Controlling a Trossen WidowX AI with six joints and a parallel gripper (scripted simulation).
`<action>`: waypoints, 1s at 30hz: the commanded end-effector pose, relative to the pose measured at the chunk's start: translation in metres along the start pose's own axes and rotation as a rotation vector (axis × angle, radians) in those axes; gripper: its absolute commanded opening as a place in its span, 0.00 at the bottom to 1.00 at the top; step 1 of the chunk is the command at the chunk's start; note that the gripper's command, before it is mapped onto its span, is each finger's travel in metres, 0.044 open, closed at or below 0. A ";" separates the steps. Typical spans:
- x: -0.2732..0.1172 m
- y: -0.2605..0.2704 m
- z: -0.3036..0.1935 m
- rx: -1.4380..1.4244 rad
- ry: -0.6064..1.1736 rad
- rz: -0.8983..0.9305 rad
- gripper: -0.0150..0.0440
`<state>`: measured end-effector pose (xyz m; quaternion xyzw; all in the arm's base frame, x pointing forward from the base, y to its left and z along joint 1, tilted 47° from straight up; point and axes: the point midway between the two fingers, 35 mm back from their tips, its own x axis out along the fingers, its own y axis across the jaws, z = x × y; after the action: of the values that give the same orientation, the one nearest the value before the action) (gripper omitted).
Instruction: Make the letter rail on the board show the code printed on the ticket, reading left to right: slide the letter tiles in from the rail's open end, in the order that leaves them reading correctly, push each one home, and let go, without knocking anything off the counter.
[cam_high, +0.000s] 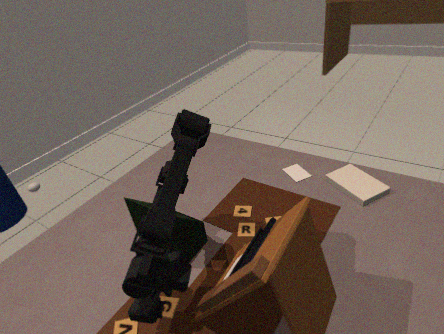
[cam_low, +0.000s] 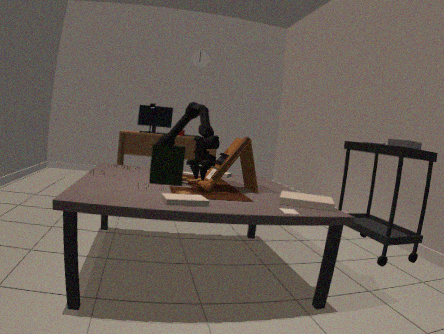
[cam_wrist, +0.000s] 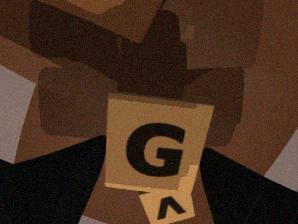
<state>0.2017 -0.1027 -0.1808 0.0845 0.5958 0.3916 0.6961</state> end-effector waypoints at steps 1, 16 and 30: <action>-0.014 -0.001 0.011 0.041 -0.003 -0.053 0.25; -0.060 0.007 0.054 0.148 -0.058 -0.228 0.25; -0.095 0.026 0.091 0.213 -0.134 -0.361 0.25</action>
<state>0.2693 -0.1163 -0.0782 0.0764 0.5954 0.2037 0.7734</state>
